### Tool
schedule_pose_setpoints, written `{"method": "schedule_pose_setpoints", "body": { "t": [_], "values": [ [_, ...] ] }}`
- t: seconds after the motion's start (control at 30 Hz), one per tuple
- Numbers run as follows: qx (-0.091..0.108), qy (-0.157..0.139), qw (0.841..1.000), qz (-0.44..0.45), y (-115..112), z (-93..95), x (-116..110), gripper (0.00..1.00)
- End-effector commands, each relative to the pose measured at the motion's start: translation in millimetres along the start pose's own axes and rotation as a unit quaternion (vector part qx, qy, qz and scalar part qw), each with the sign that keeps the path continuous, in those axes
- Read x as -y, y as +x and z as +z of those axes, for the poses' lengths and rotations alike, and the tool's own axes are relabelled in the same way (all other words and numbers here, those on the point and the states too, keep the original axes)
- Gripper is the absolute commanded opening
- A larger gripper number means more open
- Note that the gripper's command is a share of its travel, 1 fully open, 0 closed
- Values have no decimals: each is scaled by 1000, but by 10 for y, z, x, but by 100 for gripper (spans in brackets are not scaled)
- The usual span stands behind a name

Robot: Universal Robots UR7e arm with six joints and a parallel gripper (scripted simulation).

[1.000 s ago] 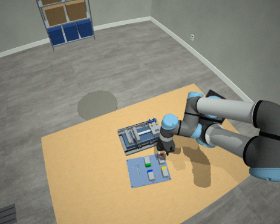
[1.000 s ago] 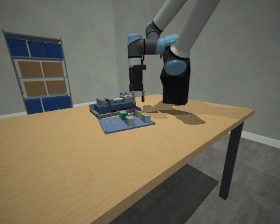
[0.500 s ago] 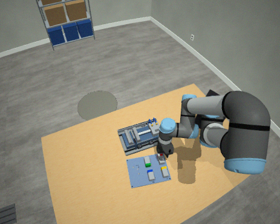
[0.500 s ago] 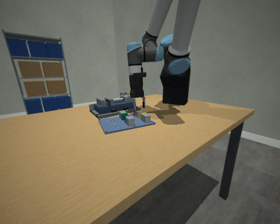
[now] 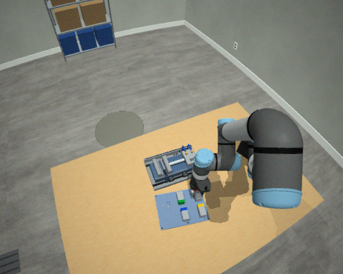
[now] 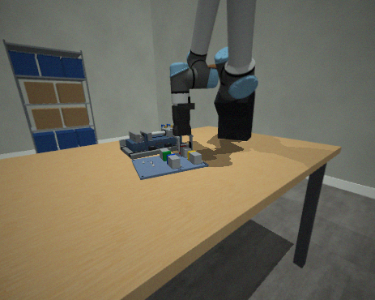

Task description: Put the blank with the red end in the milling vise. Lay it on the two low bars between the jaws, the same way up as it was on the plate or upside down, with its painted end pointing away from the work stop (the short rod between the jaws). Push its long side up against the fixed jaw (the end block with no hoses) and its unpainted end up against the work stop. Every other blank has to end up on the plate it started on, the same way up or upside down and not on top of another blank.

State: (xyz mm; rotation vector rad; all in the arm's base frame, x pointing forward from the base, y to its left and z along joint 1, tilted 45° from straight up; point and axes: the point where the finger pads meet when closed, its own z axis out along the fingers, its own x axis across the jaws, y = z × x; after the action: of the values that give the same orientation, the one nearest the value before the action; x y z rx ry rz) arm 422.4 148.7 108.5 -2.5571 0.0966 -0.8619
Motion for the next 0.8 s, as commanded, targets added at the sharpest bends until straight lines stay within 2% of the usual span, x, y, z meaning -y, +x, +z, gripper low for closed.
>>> {"method": "schedule_pose_setpoints", "body": {
  "t": [0.0, 0.1, 0.23, 0.77],
  "values": [
    [-9, -5, 1000, -2, 48, 10, 3, 100],
    [-5, -3, 1000, -1, 21, -9, 1, 100],
    [-9, -5, 1000, -2, 36, -72, 5, 100],
    [-9, -5, 1000, -3, 15, -107, 4, 100]
  ]
}}
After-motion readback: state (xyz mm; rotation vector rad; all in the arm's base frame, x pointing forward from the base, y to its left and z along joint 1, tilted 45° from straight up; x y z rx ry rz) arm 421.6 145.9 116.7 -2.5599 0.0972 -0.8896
